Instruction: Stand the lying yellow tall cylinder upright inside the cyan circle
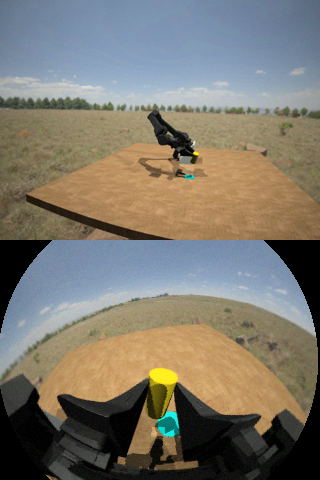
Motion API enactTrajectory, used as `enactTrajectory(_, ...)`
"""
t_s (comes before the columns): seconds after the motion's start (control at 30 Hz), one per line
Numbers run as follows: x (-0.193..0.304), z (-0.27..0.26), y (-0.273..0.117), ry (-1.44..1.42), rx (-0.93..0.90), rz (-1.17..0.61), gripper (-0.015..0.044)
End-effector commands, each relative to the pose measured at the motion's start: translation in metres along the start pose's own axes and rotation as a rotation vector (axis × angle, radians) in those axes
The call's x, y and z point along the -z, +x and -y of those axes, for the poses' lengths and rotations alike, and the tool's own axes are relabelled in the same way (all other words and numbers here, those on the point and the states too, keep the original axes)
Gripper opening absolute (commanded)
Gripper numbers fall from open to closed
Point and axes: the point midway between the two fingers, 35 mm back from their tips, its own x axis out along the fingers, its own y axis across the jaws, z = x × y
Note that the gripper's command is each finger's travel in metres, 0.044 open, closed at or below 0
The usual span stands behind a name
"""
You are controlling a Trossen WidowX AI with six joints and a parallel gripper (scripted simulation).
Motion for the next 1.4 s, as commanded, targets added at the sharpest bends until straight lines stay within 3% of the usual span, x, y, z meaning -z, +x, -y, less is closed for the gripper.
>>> enactTrajectory(0.0,0.000,-0.001,-0.001,-0.016,0.006,0.033,0.0105)
enactTrajectory(1.37,-0.003,0.002,-0.026,-0.163,0.146,0.292,0.0105)
